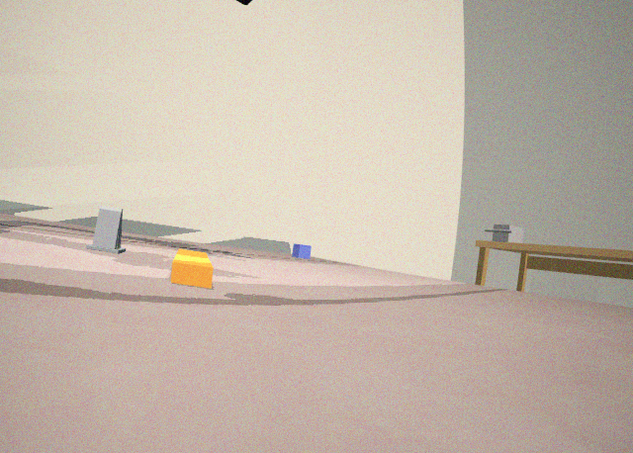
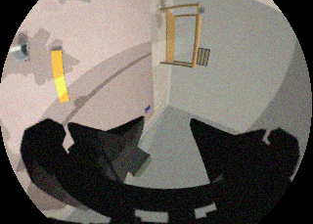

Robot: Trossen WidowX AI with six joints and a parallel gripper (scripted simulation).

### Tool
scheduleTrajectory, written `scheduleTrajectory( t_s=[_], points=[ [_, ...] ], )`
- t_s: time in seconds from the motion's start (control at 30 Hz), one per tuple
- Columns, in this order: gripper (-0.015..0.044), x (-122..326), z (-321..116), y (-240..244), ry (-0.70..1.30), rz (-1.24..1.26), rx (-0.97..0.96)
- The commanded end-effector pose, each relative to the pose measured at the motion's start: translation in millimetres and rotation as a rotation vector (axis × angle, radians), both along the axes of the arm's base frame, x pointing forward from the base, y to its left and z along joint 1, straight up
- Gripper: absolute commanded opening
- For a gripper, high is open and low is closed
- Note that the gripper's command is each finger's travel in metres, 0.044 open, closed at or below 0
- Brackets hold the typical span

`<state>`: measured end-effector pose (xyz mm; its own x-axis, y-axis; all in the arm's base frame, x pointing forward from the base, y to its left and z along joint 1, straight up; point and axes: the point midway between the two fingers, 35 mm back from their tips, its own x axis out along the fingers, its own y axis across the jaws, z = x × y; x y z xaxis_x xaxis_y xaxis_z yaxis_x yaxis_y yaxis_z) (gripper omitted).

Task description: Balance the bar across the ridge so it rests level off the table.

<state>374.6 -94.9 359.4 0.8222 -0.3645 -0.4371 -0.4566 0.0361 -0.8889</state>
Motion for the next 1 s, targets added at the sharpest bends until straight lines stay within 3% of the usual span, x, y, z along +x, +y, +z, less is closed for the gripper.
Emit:
scheduleTrajectory(
  t_s=[0.0,0.63,0.97],
  points=[
    [0.0315,3.0,-56.5,1.6,0.187,0.016,0.071],
    [0.0315,-60.6,-231.5,27.6,0.939,0.015,0.413],
    [0.0315,-69.1,-240.4,30.5,0.997,0.010,0.443]
  ],
)
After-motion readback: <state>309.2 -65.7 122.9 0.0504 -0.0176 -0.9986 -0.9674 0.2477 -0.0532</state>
